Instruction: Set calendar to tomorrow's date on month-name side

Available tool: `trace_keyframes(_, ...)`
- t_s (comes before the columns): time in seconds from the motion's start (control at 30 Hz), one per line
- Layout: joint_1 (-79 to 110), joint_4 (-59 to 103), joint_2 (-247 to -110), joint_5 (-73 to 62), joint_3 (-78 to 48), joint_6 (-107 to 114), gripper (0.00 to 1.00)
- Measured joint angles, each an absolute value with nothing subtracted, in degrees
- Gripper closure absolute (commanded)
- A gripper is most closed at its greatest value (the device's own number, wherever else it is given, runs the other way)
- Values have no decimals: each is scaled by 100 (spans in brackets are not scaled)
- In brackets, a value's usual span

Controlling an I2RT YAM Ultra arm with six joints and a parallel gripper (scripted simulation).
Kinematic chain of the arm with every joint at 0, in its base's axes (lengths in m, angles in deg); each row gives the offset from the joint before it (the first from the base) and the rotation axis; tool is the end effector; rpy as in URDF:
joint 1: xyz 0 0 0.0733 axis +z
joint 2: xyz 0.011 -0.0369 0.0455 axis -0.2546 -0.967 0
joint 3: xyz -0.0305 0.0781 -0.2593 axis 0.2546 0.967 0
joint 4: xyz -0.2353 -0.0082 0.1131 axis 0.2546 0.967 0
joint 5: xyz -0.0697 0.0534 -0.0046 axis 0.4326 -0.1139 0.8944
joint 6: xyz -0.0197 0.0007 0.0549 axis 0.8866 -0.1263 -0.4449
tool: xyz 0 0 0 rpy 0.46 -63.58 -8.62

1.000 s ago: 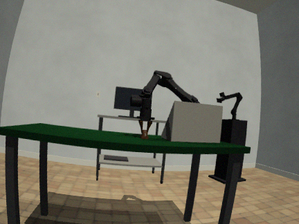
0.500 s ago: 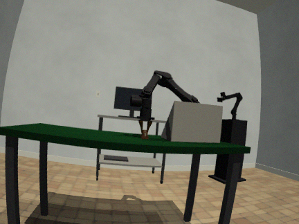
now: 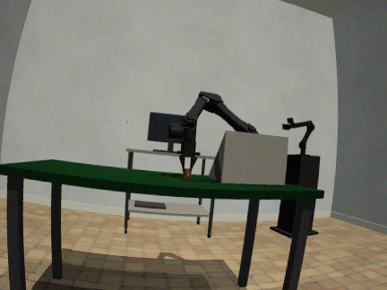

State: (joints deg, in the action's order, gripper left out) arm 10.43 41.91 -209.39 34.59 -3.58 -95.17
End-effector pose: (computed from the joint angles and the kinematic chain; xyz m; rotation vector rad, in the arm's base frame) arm 0.3333 -0.0516 0.0185 1.9869 1.6483 -0.7231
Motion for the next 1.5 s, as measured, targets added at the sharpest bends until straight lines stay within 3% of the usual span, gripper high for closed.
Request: trace_keyframes(1.5, 969, 4014, -21007, 3461, -351, -9408, 74)
